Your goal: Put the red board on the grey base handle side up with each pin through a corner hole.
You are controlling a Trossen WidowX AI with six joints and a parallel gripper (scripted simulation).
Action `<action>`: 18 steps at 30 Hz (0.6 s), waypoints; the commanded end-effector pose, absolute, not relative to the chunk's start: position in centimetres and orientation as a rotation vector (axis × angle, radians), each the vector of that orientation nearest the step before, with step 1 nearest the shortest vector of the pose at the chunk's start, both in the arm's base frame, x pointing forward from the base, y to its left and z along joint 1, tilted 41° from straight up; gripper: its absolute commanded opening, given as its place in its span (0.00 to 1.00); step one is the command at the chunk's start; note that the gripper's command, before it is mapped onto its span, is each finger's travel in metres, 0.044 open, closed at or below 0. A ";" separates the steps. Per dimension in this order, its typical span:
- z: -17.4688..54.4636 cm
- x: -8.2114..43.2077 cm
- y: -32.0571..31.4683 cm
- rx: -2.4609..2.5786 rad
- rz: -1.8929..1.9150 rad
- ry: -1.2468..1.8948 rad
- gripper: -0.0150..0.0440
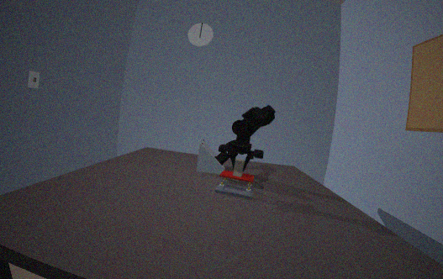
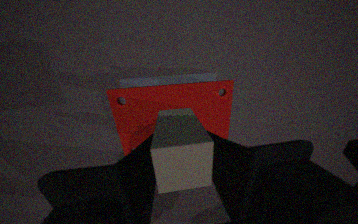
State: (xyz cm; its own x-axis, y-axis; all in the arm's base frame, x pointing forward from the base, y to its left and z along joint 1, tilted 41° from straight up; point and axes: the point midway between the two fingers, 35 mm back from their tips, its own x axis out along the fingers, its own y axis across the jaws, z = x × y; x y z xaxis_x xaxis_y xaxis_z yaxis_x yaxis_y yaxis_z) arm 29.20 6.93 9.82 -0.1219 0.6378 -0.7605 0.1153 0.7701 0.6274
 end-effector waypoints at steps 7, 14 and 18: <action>9.2 29.0 7.8 0.611 0.497 1.656 0.25; 8.6 29.0 8.1 0.612 0.497 1.657 0.25; 8.4 28.9 8.4 0.612 0.497 1.657 0.25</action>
State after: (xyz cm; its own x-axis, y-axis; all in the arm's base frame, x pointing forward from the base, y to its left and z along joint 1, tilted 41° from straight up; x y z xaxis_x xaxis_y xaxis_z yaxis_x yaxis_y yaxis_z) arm 29.00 8.03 8.61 -0.1180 0.6380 -0.7610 0.1137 0.7700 0.6279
